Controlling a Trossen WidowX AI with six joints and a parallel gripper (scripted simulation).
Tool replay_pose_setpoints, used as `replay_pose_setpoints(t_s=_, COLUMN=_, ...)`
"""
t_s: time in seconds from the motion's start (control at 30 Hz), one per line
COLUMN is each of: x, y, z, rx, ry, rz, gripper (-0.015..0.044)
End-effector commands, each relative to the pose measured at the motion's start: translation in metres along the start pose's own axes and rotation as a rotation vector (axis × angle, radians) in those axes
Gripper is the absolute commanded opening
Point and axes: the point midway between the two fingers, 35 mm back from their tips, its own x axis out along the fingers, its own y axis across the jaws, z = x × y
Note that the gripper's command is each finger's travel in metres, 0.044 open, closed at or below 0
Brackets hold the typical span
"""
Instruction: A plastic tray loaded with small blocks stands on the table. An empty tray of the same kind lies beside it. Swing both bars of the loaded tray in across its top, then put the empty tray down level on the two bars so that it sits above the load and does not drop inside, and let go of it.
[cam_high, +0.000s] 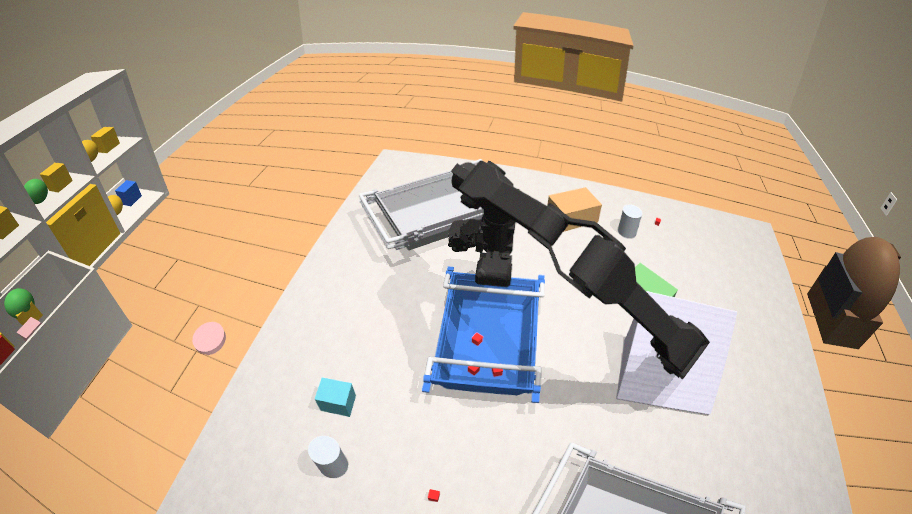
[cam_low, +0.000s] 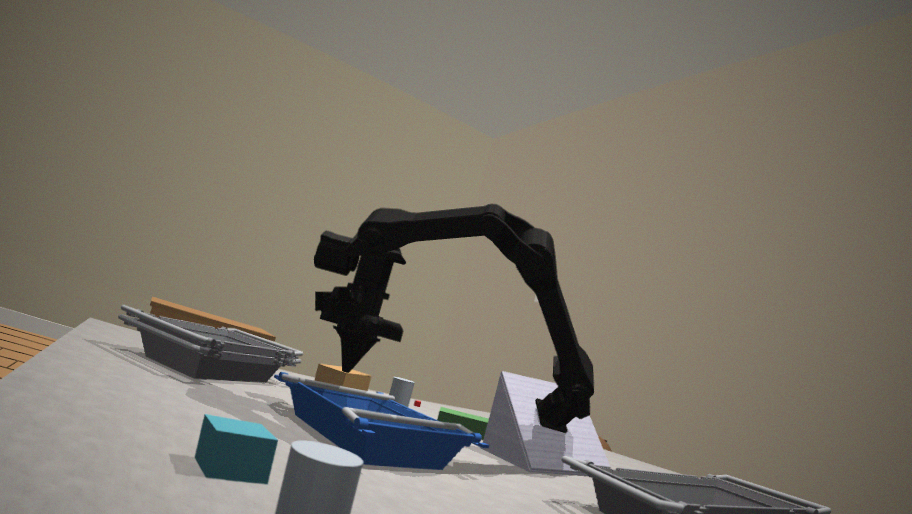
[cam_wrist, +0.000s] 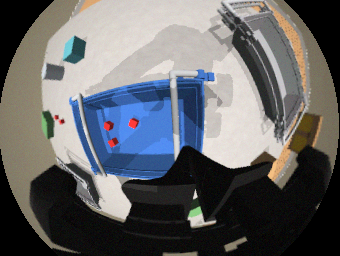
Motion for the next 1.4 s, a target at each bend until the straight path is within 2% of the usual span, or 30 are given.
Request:
replay_pose_setpoints(t_s=0.0, x=0.000, y=0.000, z=0.000, rx=0.000, ry=0.000, rz=0.000, gripper=0.0000)
replay_pose_setpoints(t_s=0.33, x=0.000, y=0.000, z=0.000, rx=0.000, ry=0.000, rz=0.000, gripper=0.0000)
replay_pose_setpoints(t_s=0.6, x=-0.006, y=0.000, z=0.001, rx=0.007, ry=-0.001, rz=0.000, gripper=0.0210)
replay_pose_setpoints(t_s=0.87, x=-0.082, y=0.000, z=-0.001, rx=0.091, ry=-0.019, rz=0.000, gripper=0.0420)
replay_pose_setpoints(t_s=0.9, x=-0.051, y=0.001, z=0.002, rx=0.062, ry=-0.008, rz=0.003, gripper=0.0440)
replay_pose_setpoints(t_s=1.03, x=-0.043, y=0.034, z=0.013, rx=0.073, ry=0.034, rz=-0.032, gripper=0.0440)
replay_pose_setpoints(t_s=1.37, x=-0.011, y=0.191, z=0.028, rx=0.118, ry=0.092, rz=-0.226, gripper=0.0440)
